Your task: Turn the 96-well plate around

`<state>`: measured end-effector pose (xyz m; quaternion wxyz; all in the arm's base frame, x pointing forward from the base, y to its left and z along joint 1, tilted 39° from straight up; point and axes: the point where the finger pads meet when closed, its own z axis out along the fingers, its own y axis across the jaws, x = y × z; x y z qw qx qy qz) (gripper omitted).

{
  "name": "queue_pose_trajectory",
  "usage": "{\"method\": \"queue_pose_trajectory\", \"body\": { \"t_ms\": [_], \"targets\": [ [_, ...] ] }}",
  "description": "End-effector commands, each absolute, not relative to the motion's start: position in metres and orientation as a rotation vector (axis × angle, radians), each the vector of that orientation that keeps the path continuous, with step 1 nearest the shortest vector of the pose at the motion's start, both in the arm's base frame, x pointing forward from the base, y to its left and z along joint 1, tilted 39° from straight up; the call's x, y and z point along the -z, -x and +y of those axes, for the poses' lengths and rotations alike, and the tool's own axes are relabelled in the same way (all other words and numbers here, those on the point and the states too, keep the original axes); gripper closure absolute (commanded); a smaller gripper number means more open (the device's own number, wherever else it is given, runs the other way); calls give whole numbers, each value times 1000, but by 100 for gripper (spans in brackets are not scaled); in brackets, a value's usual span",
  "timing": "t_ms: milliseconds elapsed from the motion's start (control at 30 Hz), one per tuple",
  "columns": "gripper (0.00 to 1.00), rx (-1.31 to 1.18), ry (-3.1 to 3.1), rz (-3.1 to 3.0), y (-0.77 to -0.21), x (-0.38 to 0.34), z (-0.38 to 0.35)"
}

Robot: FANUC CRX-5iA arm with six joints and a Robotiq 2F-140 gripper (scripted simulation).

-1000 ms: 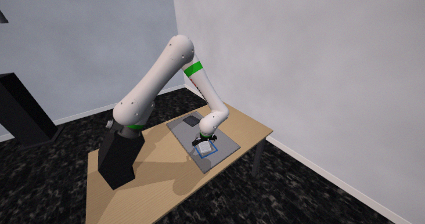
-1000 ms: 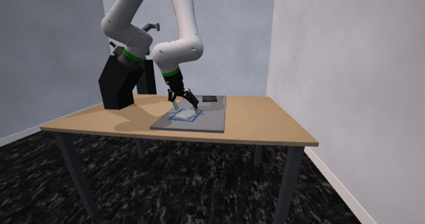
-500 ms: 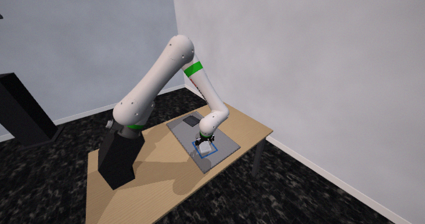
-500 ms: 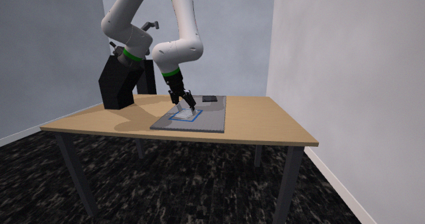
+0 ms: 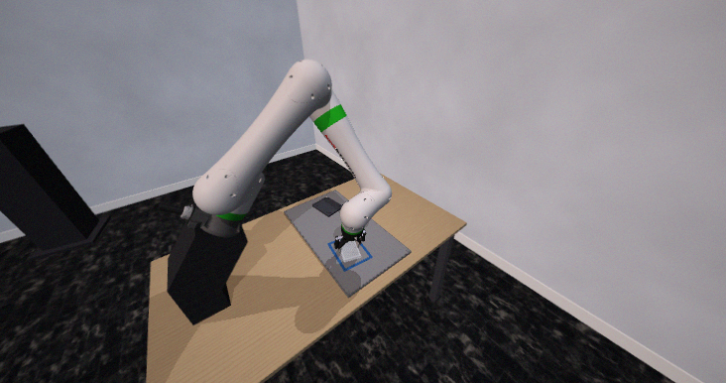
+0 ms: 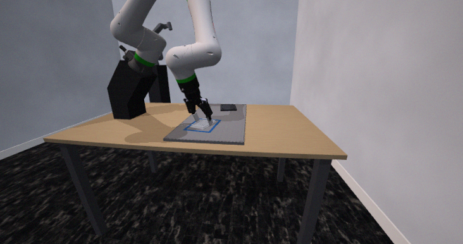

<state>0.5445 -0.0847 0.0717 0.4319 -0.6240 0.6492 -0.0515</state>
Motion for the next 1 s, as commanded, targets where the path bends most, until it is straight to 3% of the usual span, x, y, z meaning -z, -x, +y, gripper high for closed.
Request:
{"method": "queue_pose_trajectory", "body": {
  "t_ms": [0,967],
  "targets": [
    [100,128,1555,1618,-545,-72,-85],
    [100,128,1555,1618,-529,-91,-86]
  ]
}}
